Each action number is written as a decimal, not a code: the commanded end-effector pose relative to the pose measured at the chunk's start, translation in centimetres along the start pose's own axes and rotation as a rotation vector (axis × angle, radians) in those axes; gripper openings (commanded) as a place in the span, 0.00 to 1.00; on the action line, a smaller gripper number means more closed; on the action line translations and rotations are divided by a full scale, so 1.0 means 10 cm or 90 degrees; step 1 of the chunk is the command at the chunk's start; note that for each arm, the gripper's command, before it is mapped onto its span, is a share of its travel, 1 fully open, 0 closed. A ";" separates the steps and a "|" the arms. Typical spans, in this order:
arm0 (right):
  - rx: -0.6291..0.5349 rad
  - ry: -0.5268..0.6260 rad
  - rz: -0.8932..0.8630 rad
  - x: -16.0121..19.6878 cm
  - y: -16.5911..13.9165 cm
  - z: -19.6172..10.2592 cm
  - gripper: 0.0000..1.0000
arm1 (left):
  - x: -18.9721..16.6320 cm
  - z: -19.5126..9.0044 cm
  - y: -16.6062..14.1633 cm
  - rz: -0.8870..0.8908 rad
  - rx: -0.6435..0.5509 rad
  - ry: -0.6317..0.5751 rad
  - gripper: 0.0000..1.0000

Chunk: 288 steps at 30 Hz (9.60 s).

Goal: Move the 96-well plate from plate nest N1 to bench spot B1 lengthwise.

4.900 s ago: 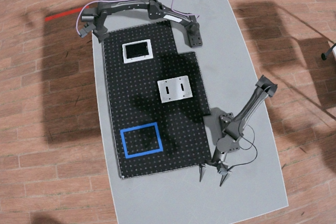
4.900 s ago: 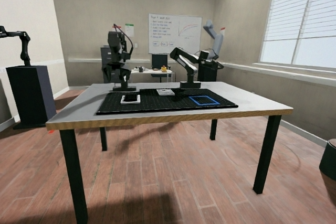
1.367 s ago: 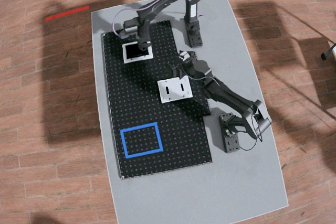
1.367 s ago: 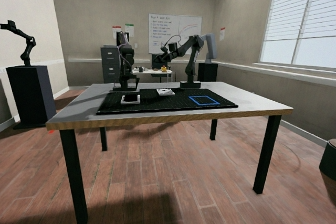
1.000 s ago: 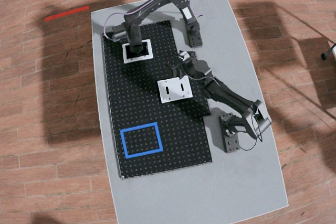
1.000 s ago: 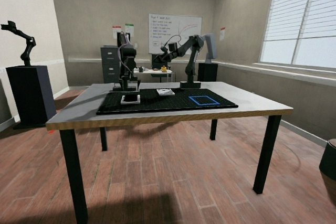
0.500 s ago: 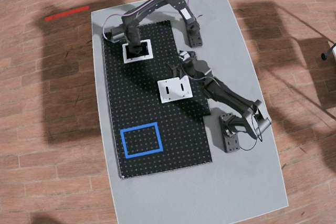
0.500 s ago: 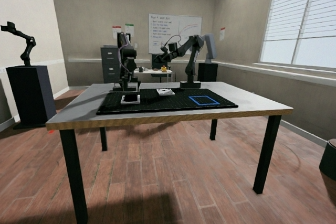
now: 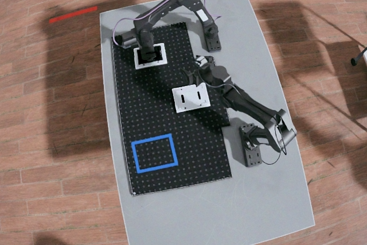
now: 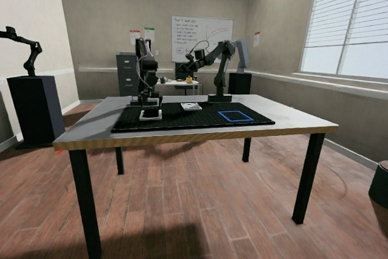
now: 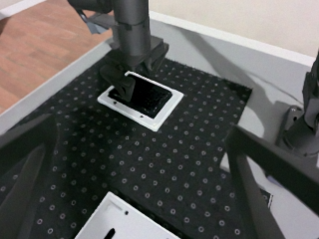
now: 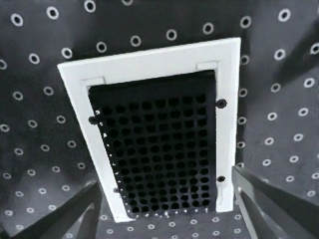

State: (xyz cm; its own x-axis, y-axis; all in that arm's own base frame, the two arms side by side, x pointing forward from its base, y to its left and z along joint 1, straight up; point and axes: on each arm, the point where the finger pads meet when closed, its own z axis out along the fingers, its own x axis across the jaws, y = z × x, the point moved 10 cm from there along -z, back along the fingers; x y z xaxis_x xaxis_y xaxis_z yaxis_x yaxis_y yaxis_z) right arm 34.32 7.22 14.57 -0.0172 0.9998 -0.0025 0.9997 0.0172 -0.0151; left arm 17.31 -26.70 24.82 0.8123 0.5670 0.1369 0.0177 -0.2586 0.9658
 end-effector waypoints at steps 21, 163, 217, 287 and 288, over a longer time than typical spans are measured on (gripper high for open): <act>-0.021 0.004 0.005 0.00 0.03 0.21 0.91 | 0.01 0.01 0.13 0.002 -0.026 0.003 1.00; -0.020 0.012 -0.008 2.69 -1.61 0.20 0.79 | 0.30 -2.81 0.44 -0.011 0.164 0.052 1.00; -0.018 0.015 -0.009 2.70 -1.63 -0.78 1.00 | 0.30 -2.81 0.44 -0.011 0.164 0.052 1.00; -1.005 -0.010 0.013 -0.73 -0.64 -2.57 1.00 | 0.23 -0.02 -0.86 -0.008 0.411 0.010 1.00; -1.010 -0.010 0.013 -0.73 -0.67 -2.59 1.00 | 0.23 -0.02 -0.86 -0.008 0.411 0.010 1.00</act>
State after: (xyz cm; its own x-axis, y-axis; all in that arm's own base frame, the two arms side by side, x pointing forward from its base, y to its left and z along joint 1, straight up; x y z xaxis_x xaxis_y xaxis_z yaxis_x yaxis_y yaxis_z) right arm 28.18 0.08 40.37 0.0196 0.9998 -0.0012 0.0272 0.0007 0.9996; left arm 18.88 -22.70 16.21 0.8049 0.5791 0.1294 0.3919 -0.6825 0.6170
